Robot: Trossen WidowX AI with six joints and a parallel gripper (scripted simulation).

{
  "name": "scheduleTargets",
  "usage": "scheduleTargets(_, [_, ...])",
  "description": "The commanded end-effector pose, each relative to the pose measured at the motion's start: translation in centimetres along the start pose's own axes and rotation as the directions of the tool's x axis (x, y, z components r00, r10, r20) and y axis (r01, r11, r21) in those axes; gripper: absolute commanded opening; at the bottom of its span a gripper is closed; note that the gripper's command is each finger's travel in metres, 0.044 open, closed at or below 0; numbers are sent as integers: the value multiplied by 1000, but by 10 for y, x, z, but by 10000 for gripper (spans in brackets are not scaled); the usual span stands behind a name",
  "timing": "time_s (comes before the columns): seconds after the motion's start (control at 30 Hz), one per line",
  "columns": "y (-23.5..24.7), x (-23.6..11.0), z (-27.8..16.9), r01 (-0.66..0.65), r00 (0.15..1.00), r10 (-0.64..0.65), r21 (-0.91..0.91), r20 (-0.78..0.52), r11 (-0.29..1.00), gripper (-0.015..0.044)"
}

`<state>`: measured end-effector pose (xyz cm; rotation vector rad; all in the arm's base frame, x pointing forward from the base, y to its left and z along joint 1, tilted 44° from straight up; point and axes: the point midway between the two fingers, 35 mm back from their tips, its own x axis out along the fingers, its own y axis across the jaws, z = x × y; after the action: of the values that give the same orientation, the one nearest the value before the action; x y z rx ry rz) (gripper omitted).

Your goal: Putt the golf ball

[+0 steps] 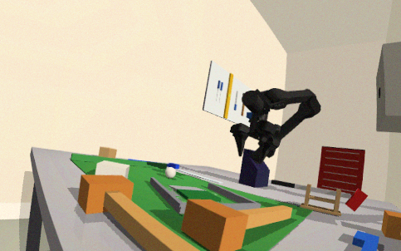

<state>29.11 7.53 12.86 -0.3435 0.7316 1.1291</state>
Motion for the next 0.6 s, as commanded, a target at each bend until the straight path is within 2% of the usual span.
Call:
scheduleTargets(0.0, [68, 13, 35, -145, 976, 193, -355, 104, 923, 440])
scheduleTargets(0.07, [92, 15, 47, -171, 956, 261, -471, 133, 866, 440])
scheduleTargets(0.13, [100, 15, 51, -177, 948, 286, -509, 142, 842, 440])
scheduleTargets(0.4, [101, 16, 53, -177, 948, 286, -510, 142, 842, 440])
scheduleTargets(0.57, [103, 31, 52, -177, 948, 286, -510, 142, 842, 440])
